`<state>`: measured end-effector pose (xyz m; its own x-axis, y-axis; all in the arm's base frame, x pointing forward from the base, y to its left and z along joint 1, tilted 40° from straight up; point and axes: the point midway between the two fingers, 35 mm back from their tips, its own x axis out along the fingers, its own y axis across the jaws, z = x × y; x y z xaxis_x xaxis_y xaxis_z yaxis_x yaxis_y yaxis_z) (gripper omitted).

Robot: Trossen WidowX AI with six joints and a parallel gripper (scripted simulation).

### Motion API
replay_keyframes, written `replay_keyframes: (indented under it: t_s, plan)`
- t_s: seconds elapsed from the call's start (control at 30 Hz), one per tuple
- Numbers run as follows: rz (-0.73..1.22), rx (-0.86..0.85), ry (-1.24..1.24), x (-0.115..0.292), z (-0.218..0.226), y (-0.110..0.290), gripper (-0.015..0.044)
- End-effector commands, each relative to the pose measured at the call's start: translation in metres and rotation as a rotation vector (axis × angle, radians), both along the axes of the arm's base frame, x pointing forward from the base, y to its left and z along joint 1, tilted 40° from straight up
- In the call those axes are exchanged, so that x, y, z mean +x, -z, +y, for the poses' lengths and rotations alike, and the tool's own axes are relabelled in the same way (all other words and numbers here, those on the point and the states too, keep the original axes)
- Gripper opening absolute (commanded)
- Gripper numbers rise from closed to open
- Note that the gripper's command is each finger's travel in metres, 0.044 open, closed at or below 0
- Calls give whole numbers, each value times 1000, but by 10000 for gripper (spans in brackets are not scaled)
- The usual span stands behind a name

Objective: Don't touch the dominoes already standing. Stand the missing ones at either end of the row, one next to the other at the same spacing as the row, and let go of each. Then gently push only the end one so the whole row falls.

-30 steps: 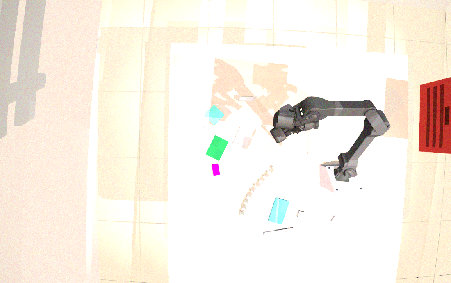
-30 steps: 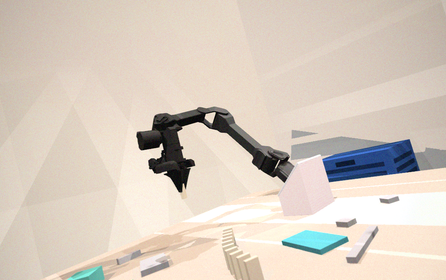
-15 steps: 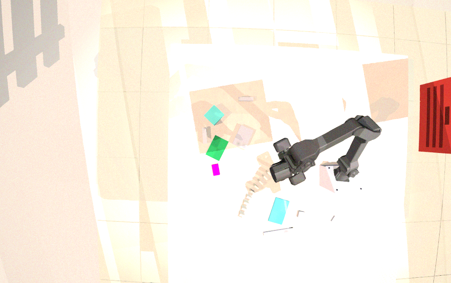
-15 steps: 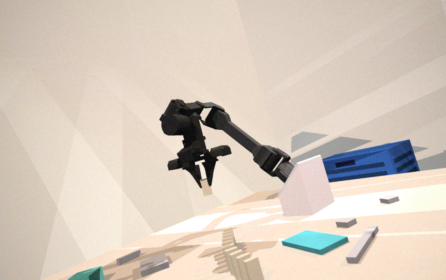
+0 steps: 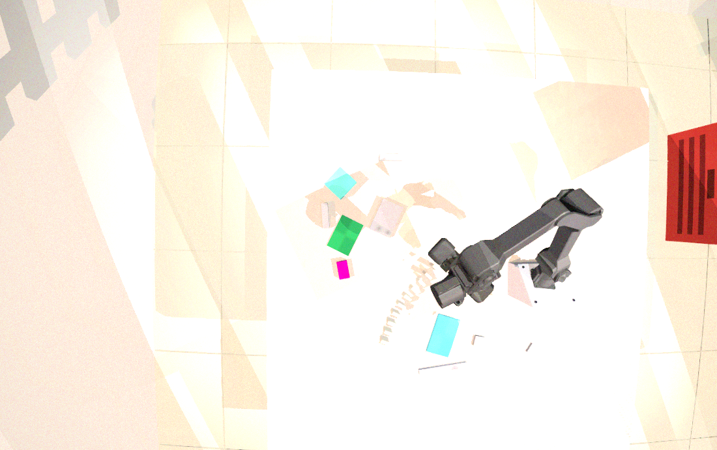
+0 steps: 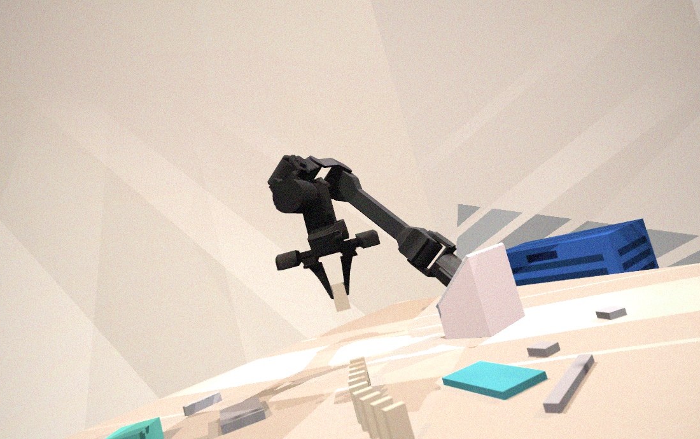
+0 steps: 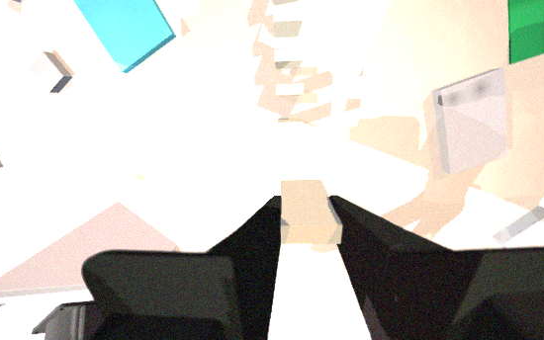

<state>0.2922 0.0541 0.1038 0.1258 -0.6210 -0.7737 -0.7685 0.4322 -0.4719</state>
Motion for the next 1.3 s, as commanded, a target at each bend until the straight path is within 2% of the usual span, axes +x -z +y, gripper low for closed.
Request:
replay_keyframes:
  t_s: [0.0, 0.63, 1.1, 1.27]
  plan:
    - [23, 1, -4, 0, -10, 15, 107]
    - [11, -18, 9, 9, -80, 93, 107]
    - [11, -19, 9, 9, -82, 95, 107]
    - [11, -19, 9, 9, -82, 95, 238]
